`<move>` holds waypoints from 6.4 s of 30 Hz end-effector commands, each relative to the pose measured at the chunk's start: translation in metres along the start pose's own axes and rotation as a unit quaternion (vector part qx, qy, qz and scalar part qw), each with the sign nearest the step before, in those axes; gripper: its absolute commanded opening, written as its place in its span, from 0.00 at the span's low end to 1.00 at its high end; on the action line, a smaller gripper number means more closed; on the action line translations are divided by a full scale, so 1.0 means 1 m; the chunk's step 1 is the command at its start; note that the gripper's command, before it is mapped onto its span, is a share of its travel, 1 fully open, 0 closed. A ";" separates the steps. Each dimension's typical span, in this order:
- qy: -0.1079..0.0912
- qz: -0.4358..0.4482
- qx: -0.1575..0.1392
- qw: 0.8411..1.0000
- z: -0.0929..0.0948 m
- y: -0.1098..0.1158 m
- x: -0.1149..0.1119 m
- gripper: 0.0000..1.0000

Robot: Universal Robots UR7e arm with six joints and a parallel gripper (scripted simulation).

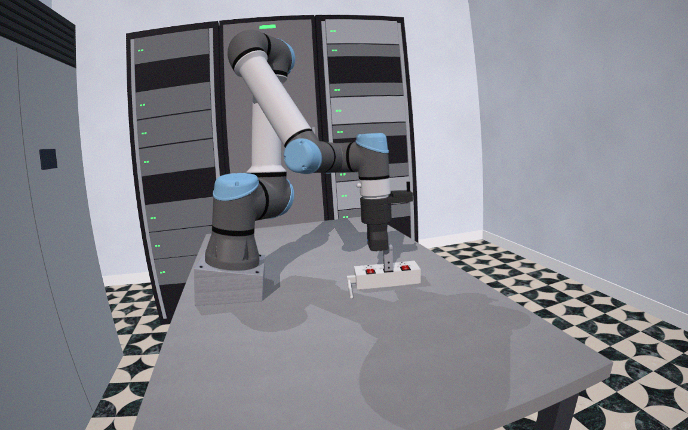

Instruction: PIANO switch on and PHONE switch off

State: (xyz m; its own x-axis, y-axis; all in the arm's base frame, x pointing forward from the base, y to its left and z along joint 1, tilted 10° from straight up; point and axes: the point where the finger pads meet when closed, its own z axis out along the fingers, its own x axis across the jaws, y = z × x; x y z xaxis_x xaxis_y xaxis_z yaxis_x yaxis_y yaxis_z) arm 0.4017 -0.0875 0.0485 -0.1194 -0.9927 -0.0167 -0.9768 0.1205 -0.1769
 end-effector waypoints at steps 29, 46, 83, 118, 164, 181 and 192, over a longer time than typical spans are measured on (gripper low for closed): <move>-0.001 0.000 -0.001 1.000 0.001 0.000 0.000 0.00; -0.001 0.000 -0.001 1.000 0.001 0.000 0.000 0.00; -0.001 0.000 -0.001 1.000 -0.038 0.000 0.000 0.00; -0.001 0.000 -0.001 1.000 -0.052 -0.046 -0.012 0.00; -0.001 0.000 -0.001 1.000 -0.030 -0.046 -0.012 0.00; -0.001 0.000 -0.001 1.000 -0.013 -0.046 -0.012 0.00; -0.001 0.000 -0.001 1.000 -0.009 -0.046 -0.012 0.00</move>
State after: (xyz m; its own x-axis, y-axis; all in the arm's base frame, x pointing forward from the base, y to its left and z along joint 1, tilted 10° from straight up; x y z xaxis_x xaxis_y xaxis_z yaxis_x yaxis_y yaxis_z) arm 0.4457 -0.0810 0.0655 -0.1197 -0.9926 -0.0187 -0.9772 0.1211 -0.1742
